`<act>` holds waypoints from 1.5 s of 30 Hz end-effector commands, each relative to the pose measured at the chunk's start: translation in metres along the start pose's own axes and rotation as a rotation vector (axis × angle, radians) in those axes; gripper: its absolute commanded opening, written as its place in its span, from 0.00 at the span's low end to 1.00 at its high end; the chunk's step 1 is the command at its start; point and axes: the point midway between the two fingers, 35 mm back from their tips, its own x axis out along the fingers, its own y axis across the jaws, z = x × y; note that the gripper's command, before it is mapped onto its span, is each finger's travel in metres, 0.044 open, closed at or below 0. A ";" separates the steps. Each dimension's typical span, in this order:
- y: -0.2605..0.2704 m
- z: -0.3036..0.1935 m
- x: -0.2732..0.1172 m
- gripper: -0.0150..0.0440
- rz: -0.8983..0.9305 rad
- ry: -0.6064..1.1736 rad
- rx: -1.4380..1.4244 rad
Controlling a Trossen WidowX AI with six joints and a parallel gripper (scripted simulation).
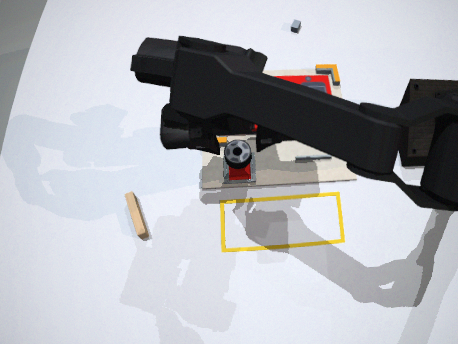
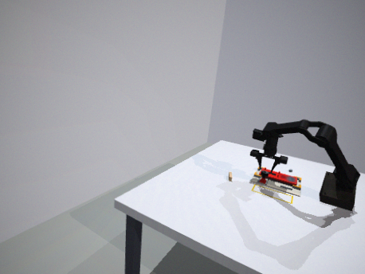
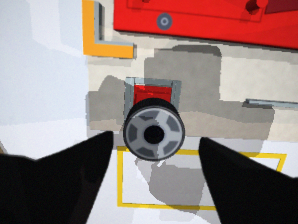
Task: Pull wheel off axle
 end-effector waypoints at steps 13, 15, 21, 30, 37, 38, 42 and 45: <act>0.002 0.002 -0.001 0.76 0.013 -0.006 -0.004; 0.001 0.002 0.013 0.76 0.013 -0.005 -0.004; 0.000 0.002 0.014 0.67 0.005 -0.009 -0.006; 0.000 0.002 0.014 0.54 0.005 -0.009 -0.006; 0.000 0.002 0.013 0.26 0.005 -0.009 -0.006; 0.000 0.002 0.013 0.25 0.005 -0.009 -0.006; 0.000 0.002 0.011 0.25 0.005 -0.009 -0.006; 0.000 0.002 0.010 0.25 0.005 -0.009 -0.006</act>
